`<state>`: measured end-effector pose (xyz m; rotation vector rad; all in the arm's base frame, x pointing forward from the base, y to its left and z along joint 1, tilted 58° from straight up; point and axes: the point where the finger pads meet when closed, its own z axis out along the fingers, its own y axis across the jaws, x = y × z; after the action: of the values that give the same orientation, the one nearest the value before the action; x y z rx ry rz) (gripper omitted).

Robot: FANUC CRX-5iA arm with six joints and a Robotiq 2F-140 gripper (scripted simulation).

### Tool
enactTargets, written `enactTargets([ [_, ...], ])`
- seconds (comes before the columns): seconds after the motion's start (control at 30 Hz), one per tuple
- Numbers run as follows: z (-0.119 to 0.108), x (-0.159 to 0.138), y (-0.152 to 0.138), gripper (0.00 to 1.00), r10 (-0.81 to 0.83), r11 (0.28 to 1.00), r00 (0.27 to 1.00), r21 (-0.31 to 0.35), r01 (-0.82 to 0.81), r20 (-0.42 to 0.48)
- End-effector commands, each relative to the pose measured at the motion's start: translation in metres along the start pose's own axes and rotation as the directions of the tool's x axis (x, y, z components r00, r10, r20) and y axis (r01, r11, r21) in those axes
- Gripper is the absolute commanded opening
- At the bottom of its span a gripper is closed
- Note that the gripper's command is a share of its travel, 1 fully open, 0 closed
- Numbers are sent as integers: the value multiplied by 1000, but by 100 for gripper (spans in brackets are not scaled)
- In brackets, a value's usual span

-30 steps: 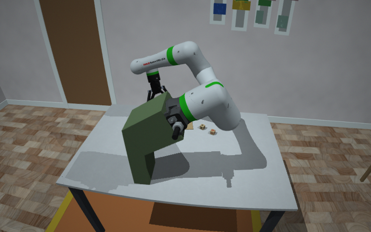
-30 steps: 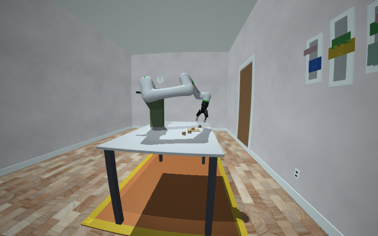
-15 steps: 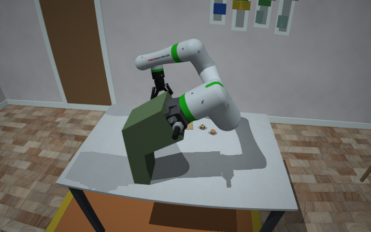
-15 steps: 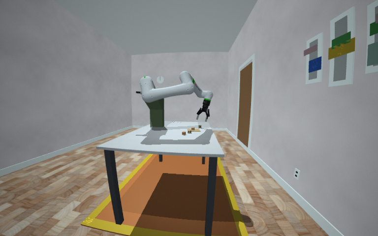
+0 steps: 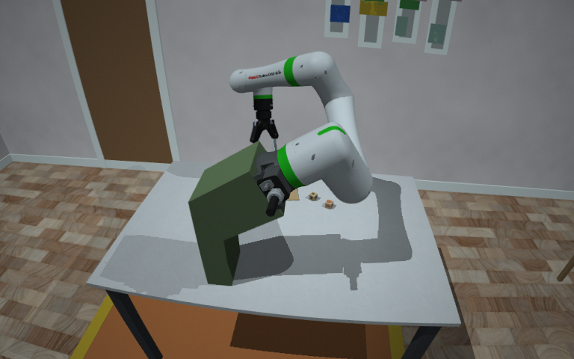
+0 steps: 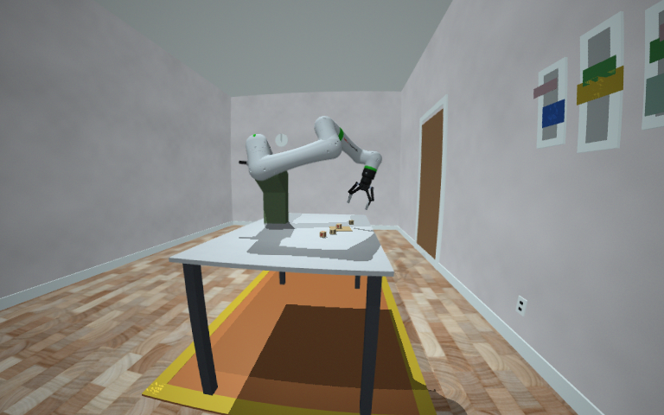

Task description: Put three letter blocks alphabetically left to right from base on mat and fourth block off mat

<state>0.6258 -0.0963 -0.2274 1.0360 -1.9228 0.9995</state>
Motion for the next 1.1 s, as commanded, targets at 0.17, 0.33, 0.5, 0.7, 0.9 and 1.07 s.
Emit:
enactTargets([
  [0.17,-31,38,-18,100,-180,981,980,-63,185,80],
  [0.33,-47,59,-26,100,-268,957,954,-76,279,132],
  [0.5,-63,81,-33,100,-358,923,914,-77,378,192],
  [0.7,-80,105,-39,100,-449,876,855,-61,479,257],
  [0.9,-99,135,-44,100,-551,807,765,-19,590,333],
  [1.07,-114,158,-48,100,-622,747,682,30,664,385],
])
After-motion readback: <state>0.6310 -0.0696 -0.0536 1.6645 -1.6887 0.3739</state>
